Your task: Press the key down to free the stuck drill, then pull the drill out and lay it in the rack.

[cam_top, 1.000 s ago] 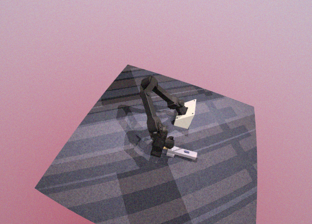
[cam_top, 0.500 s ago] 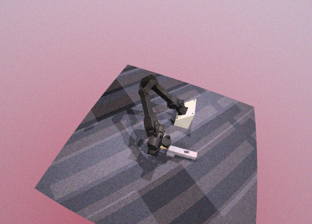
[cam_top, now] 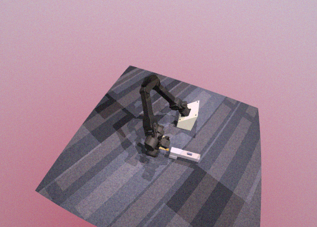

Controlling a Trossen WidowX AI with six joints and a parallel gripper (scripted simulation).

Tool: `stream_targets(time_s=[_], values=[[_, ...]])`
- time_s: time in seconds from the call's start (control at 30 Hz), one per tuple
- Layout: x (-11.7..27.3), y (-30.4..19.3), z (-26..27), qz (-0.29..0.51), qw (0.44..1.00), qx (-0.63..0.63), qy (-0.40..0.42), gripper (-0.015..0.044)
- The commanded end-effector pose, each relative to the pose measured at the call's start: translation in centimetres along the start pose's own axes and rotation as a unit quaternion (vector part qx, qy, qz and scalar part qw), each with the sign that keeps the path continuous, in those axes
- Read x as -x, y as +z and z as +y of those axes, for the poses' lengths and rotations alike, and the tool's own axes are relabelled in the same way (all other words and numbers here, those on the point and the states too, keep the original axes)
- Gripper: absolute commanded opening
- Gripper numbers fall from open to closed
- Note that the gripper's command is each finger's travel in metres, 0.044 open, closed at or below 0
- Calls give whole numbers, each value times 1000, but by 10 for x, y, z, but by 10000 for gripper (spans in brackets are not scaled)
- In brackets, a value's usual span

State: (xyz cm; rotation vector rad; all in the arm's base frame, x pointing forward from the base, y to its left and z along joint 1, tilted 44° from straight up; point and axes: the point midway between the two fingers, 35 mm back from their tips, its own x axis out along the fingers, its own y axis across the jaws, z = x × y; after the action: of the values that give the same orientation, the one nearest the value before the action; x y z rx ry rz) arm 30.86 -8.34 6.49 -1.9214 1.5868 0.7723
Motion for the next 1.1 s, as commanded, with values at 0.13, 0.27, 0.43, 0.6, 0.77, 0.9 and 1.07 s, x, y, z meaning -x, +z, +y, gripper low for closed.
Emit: stream_targets(time_s=[0.13,0.27,0.43,0.6,0.77,0.9,1.07], values=[[4,-13,-2,-1,1000,-3,-7,0],[3,-18,-2,-1,1000,-3,-7,0],[3,-15,0,-1,1000,-3,-7,0],[4,-15,0,-1,1000,-3,-7,0],[6,-14,0,-1,1000,-3,-7,0],[7,-14,0,-1,1000,-3,-7,0],[8,-13,1,-1,1000,-3,-7,0]])
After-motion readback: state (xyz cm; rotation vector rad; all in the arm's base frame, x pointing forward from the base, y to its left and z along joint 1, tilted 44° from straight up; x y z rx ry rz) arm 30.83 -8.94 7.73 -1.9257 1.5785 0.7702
